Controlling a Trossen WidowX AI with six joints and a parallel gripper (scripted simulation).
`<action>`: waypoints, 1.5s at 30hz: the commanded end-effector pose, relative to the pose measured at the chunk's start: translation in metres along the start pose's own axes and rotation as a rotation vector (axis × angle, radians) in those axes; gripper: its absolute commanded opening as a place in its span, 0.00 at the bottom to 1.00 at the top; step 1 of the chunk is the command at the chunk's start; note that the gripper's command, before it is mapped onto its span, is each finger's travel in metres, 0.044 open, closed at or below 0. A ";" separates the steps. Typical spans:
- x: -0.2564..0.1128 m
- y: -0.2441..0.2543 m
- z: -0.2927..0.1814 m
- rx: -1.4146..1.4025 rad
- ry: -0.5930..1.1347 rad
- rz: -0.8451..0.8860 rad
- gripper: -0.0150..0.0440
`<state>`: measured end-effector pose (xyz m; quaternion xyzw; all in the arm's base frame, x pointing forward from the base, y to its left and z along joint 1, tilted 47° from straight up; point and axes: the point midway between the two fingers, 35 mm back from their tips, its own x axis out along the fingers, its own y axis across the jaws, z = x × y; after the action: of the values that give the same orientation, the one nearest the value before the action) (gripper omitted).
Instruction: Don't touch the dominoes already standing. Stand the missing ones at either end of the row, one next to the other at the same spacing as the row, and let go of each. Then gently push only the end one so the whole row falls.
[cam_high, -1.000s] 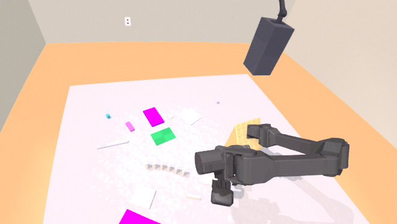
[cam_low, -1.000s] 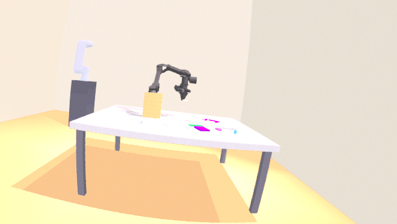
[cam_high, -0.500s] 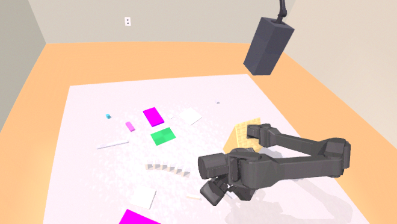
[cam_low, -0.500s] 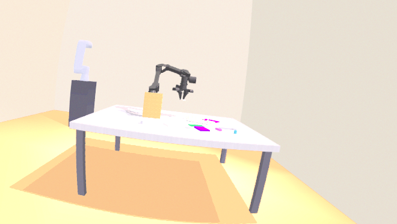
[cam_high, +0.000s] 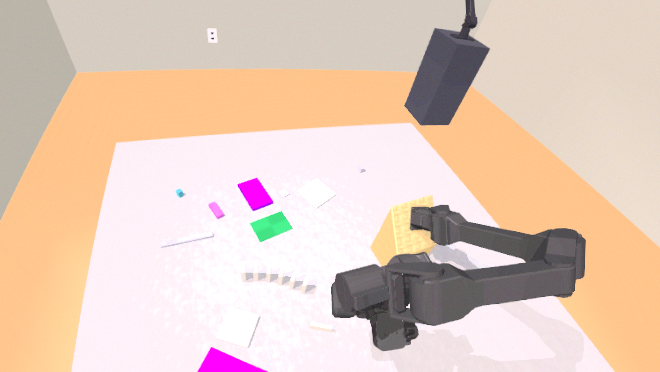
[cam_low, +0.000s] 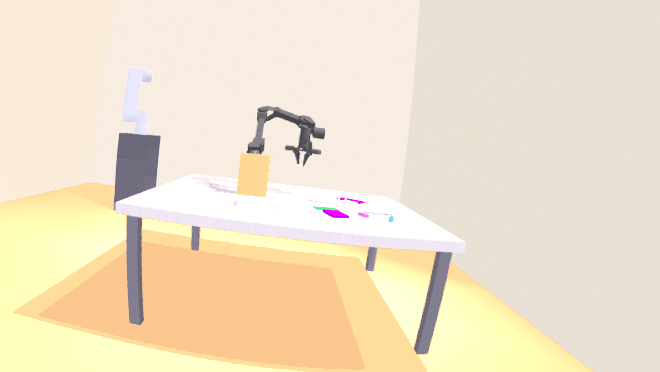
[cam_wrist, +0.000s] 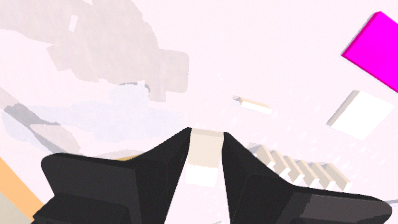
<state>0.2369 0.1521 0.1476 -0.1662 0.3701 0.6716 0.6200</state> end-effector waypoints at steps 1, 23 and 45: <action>-0.006 0.013 0.021 0.764 -0.018 -0.008 0.44; -0.006 0.023 0.030 1.361 -0.022 -0.001 0.44; 0.037 0.010 0.001 1.253 0.076 -0.380 0.44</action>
<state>0.2211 0.1793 0.1349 0.1601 0.6896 0.2210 0.6708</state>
